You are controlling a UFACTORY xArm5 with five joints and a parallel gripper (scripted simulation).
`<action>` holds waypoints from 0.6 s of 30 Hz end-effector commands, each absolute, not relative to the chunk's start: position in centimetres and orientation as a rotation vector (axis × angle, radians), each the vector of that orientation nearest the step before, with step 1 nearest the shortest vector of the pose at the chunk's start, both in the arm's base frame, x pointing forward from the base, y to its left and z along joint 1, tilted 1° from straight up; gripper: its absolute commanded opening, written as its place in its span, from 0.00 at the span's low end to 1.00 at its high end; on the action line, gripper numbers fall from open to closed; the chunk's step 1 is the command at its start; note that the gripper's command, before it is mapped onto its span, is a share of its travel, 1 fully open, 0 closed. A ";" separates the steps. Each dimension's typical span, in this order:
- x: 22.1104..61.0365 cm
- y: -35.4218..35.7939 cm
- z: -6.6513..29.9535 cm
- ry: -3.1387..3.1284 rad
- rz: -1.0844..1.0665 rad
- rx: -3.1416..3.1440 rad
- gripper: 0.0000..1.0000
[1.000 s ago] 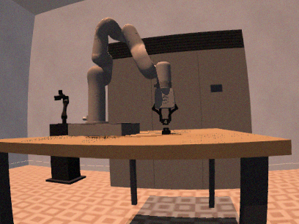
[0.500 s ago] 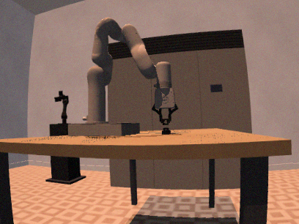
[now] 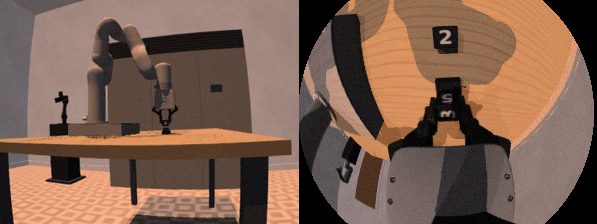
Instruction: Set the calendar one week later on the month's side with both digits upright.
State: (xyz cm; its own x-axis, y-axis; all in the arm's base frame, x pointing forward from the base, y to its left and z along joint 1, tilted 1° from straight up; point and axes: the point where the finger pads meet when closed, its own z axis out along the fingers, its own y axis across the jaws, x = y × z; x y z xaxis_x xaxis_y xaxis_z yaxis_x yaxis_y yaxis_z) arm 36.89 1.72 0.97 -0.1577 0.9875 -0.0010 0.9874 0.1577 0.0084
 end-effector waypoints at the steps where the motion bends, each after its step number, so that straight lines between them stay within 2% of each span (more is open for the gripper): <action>1: 37.0 1.7 0.7 2.384 0.012 2.033 0.27; 18: 37.0 1.7 -0.5 2.384 0.012 2.033 0.27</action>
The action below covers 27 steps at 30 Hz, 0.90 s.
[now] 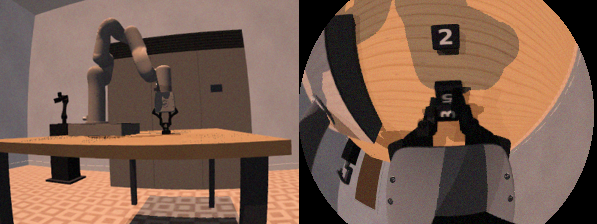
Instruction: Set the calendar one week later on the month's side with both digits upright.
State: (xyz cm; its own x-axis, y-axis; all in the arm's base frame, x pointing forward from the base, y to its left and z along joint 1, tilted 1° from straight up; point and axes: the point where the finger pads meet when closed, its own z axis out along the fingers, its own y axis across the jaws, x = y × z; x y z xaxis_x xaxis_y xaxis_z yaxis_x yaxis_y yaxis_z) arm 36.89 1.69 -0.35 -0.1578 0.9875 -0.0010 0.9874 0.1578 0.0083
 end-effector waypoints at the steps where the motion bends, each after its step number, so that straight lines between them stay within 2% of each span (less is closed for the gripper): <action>1: 37.0 1.7 -0.5 2.384 0.012 2.033 0.27; 27: 37.0 1.7 -0.7 2.384 0.012 2.033 0.27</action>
